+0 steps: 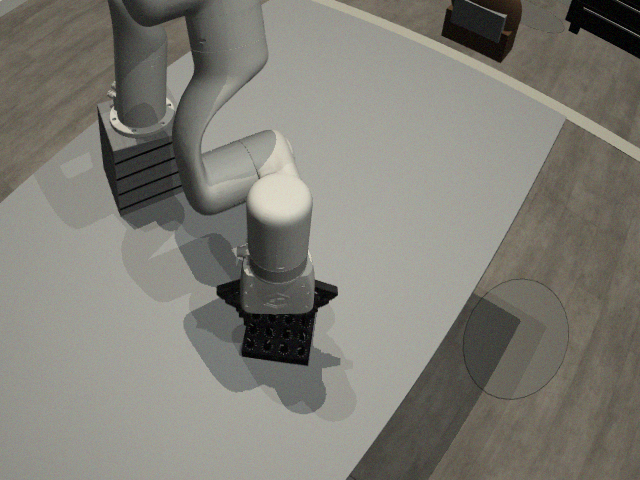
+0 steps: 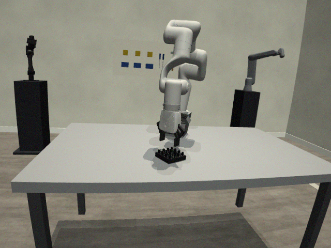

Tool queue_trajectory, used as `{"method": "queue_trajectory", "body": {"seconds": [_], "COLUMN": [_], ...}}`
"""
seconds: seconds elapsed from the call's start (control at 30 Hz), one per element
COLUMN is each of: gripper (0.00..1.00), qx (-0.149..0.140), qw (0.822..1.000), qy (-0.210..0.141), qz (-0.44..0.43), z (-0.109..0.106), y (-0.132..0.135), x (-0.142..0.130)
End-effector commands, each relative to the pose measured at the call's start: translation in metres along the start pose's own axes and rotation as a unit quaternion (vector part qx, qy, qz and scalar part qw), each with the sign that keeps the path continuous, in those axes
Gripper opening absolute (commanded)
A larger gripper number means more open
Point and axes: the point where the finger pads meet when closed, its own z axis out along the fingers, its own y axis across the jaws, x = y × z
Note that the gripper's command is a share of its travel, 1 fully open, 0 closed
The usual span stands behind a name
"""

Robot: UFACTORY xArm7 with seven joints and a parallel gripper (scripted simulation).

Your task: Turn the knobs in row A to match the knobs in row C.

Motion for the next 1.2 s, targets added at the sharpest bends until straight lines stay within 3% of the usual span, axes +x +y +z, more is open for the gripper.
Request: {"method": "queue_trajectory", "body": {"seconds": [0.0,0.3,0.33,0.57,0.8,0.87,0.93,1.17], "gripper": [1.00,1.00,1.00,1.00,1.00,1.00,1.00,1.00], "qx": [-0.005,-0.006,-0.006,-0.005,-0.004,-0.004,-0.004,-0.001], "qw": [0.997,0.981,0.972,0.940,0.895,0.895,0.867,0.808], "qy": [0.001,-0.002,-0.003,-0.006,-0.010,-0.010,-0.012,-0.016], "qz": [-0.078,-0.192,-0.237,-0.341,-0.447,-0.447,-0.498,-0.589], "z": [-0.003,-0.005,-0.006,-0.009,-0.013,-0.013,-0.015,-0.019], "y": [0.005,0.011,0.014,0.020,0.026,0.026,0.030,0.036], "x": [-0.004,-0.009,-0.011,-0.016,-0.021,-0.021,-0.024,-0.030]}}
